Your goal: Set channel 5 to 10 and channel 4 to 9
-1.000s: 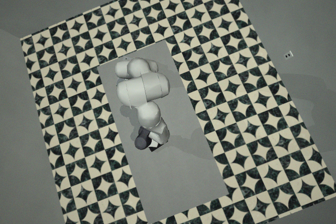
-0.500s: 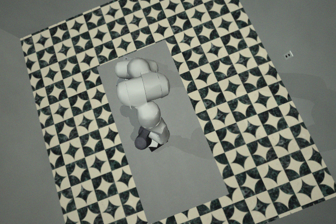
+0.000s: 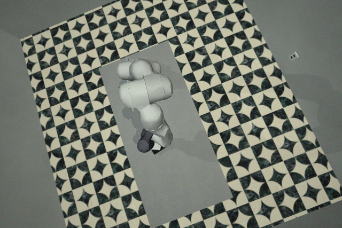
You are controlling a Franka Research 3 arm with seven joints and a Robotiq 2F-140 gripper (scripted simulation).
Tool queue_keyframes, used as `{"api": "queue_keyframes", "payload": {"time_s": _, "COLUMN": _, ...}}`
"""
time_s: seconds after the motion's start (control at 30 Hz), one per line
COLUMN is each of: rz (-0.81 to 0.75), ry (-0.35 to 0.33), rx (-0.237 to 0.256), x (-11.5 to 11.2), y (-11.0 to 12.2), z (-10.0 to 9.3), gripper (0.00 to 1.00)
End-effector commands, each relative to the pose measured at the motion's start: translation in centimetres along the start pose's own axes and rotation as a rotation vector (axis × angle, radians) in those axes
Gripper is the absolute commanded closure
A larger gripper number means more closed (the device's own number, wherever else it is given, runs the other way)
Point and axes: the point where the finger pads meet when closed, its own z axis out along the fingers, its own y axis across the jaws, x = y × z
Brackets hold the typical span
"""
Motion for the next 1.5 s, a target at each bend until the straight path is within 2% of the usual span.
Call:
{"api": "queue_keyframes", "payload": {"time_s": 0.0, "rz": -0.003, "ry": 0.0, "rx": 0.0, "x": 0.2, "y": 0.0, "z": 0.1, "gripper": 1.0}}
{"api": "queue_keyframes", "payload": {"time_s": 1.47, "rz": -0.003, "ry": 0.0, "rx": 0.0, "x": 2.1, "y": 0.0, "z": 0.1, "gripper": 1.0}}
